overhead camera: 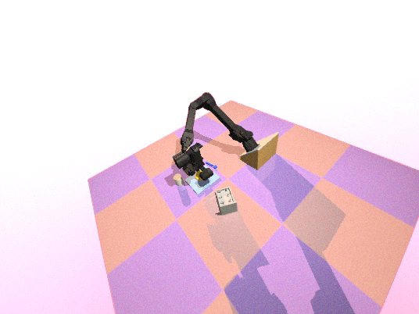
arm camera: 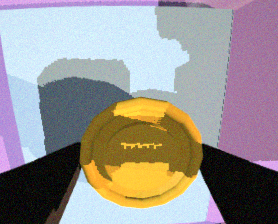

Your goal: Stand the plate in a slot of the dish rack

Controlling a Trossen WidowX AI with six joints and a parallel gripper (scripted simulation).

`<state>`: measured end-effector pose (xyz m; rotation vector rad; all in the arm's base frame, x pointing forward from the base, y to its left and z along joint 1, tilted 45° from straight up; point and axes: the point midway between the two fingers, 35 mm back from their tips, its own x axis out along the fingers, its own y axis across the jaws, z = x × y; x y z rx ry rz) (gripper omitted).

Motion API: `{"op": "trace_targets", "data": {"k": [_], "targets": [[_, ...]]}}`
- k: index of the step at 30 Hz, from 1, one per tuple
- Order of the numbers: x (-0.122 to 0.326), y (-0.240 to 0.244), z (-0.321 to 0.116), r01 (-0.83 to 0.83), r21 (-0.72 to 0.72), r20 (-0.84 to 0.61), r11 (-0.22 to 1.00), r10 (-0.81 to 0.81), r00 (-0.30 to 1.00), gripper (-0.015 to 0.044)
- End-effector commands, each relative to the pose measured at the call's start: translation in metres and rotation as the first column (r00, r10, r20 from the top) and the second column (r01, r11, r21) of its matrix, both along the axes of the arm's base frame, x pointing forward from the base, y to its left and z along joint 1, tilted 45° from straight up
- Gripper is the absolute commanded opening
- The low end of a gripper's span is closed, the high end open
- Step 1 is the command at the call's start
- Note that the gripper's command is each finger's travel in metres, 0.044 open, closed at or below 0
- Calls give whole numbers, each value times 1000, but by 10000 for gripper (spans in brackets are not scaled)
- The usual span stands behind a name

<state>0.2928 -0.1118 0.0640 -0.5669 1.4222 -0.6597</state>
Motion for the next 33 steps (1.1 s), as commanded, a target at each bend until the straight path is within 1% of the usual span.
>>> {"op": "trace_targets", "data": {"k": [1, 12, 13, 33], "targets": [[0, 0, 0, -4, -1, -4, 1000, 4, 1000, 296], [10, 37, 30, -20, 16, 4, 1000, 20, 1000, 7], [11, 40, 33, -22, 17, 5, 1000, 22, 1000, 0], [15, 106, 94, -43, 22, 15, 999, 43, 999, 0]]}}
